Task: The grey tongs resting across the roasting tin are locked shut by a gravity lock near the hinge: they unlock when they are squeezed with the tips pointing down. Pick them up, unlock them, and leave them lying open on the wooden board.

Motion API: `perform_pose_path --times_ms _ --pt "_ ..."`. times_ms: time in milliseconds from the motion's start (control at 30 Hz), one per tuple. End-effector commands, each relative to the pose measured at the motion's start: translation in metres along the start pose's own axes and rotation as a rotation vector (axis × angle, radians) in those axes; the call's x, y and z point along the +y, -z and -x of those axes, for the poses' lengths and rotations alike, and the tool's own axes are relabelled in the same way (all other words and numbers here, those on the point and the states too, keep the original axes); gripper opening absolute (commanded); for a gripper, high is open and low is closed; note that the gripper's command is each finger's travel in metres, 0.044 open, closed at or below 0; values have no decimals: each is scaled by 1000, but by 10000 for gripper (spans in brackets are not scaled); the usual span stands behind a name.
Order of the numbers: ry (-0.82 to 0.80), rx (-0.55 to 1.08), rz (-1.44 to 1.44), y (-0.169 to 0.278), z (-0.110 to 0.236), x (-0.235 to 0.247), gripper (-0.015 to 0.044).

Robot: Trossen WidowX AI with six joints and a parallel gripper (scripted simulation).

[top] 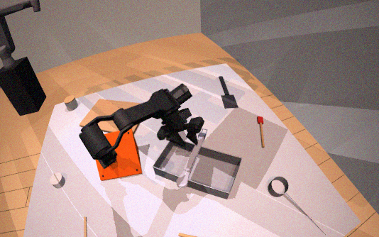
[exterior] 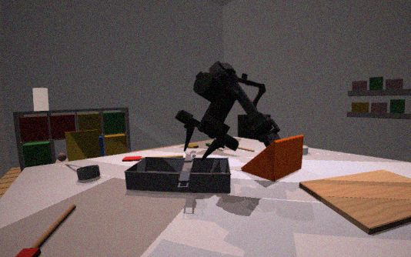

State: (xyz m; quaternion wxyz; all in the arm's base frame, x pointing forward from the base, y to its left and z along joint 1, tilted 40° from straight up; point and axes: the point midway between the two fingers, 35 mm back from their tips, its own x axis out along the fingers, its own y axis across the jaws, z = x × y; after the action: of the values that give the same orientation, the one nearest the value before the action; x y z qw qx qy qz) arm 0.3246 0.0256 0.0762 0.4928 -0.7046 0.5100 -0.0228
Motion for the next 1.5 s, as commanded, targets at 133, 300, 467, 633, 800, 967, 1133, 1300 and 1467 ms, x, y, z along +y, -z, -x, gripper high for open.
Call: perform_pose_path --times_ms 133,300,467,633,800,967,1133,1300,1467 --pt "-7 -3 4 -2 -11 1 260" --pt "-9 -4 3 -3 -19 1 260" --pt "-10 -5 3 -3 -27 1 260" --pt "-11 -5 3 -4 -35 1 260" --pt "-10 -5 3 -3 -43 1 260" --pt "-8 -4 3 -3 -51 1 260" --pt "-6 -3 3 -2 -59 1 260" --pt "-2 -1 4 0 -67 0 260" --pt "2 1 4 1 -75 0 260"
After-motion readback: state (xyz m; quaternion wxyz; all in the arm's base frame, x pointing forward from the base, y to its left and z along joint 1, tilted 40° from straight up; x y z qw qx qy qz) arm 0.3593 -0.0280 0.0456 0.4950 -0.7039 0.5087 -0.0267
